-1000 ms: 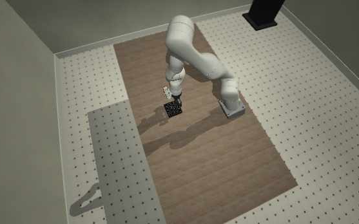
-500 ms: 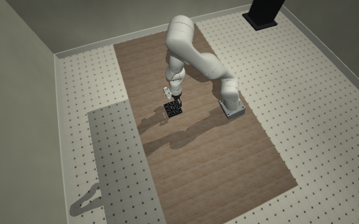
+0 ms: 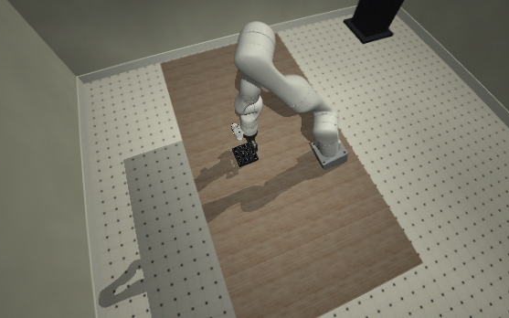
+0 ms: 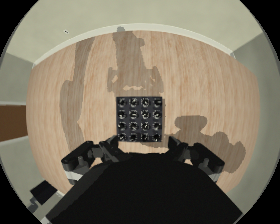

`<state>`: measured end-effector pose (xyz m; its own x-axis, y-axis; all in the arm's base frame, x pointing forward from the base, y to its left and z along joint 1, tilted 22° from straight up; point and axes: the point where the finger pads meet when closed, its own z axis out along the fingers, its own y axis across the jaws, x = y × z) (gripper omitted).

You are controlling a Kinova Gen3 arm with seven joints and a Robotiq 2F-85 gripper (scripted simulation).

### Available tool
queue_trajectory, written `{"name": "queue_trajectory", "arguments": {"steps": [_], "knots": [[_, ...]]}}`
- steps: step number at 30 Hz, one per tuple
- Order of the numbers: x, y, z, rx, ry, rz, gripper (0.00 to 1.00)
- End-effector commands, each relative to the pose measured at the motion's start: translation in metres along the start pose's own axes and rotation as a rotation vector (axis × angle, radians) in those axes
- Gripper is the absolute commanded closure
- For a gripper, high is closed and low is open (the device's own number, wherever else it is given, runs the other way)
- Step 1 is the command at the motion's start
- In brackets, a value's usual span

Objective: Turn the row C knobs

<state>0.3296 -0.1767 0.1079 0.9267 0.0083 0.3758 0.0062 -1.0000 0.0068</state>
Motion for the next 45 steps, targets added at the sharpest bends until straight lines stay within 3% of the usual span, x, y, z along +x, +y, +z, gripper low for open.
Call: {"name": "queue_trajectory", "arguments": {"steps": [1, 17, 45], "knots": [[0.000, 0.001, -0.001, -0.007, 0.002, -0.001, 0.00], [-0.007, 0.000, 0.000, -0.005, -0.001, 0.000, 0.00], [-0.049, 0.000, 0.002, -0.003, -0.002, 0.000, 0.00]]}}
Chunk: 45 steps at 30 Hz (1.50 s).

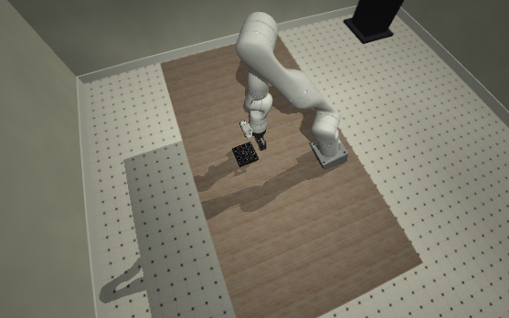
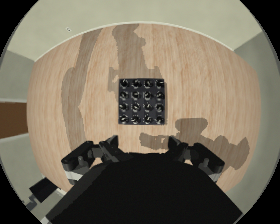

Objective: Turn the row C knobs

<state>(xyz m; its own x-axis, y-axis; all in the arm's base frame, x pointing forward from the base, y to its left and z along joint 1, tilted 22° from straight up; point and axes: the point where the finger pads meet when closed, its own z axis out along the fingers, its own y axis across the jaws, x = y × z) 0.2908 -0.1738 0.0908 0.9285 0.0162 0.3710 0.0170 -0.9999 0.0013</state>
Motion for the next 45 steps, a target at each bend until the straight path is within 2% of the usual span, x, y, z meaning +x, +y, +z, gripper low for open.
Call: {"name": "queue_trajectory", "arguments": {"steps": [1, 8, 45], "knots": [[-0.0078, 0.0035, 0.0004, -0.012, 0.003, 0.008, 0.00], [-0.0131, 0.0039, 0.0005, -0.012, 0.004, 0.008, 0.00], [-0.0118, 0.0063, 0.0005, -0.016, 0.009, 0.008, 0.00]]}}
